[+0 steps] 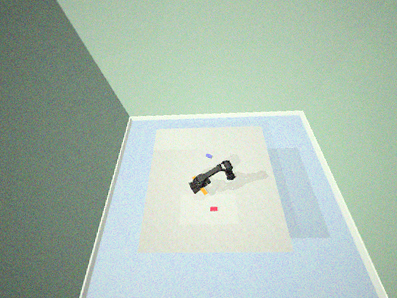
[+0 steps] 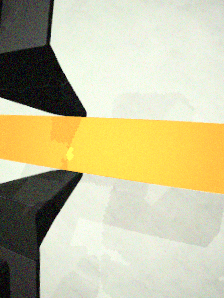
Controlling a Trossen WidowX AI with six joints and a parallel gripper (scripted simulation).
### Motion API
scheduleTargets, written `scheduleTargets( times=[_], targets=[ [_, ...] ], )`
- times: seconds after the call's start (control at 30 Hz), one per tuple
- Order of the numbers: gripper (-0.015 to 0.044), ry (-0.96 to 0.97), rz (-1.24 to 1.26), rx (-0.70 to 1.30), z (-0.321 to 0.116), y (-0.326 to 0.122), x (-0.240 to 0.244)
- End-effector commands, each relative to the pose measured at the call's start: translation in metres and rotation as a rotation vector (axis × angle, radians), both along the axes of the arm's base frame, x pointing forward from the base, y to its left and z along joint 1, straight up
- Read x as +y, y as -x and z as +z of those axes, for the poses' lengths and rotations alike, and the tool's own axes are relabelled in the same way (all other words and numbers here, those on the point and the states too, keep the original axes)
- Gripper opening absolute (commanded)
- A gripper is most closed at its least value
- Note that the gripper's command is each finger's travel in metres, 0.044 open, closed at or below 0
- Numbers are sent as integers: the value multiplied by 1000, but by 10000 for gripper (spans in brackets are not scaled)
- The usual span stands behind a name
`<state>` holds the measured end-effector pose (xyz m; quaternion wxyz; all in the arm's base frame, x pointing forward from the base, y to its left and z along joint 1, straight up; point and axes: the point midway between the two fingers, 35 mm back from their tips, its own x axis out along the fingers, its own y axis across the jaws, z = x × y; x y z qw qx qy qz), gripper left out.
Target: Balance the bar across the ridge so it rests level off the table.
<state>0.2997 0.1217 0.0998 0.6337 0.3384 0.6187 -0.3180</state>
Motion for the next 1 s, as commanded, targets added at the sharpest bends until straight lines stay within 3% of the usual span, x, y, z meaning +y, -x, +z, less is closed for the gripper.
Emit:
scheduleTargets(
  times=[0.0,0.67,0.97],
  targets=[
    [172,0,0,1,0,0,0],
    [185,0,0,1,0,0,0],
    [421,0,0,1,0,0,0]
  ],
)
